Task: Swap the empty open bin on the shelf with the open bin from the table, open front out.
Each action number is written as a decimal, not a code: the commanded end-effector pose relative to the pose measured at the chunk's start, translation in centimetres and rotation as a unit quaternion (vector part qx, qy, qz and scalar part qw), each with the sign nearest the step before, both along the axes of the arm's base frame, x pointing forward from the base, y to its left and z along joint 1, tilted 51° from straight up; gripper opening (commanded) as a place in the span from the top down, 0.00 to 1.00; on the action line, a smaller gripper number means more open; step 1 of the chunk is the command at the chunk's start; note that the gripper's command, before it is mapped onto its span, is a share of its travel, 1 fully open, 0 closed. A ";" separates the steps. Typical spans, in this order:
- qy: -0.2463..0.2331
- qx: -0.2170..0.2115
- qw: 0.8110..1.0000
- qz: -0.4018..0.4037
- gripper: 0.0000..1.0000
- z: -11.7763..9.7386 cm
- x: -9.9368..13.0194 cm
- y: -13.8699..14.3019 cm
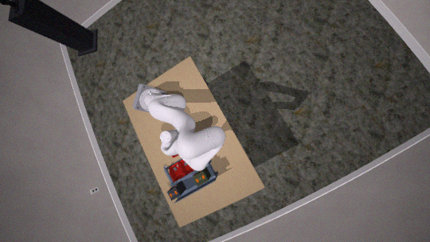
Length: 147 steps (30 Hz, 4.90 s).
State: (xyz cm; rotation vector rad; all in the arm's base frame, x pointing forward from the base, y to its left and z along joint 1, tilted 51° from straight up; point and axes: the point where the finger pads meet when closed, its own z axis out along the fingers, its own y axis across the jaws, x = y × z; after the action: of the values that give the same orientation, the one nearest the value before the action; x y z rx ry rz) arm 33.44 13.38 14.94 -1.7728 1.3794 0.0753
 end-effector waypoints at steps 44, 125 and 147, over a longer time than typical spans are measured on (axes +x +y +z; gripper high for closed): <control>0.000 0.000 1.000 0.000 0.05 -0.1 0.1 0.1; 0.000 0.000 1.000 0.000 0.05 4.9 -3.4 -5.1; 0.000 0.000 1.000 0.000 1.00 4.9 -3.4 -5.1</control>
State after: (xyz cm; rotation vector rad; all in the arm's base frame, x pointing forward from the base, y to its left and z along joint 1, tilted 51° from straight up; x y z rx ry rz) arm 30.00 8.29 19.84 -1.7725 1.3796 0.0754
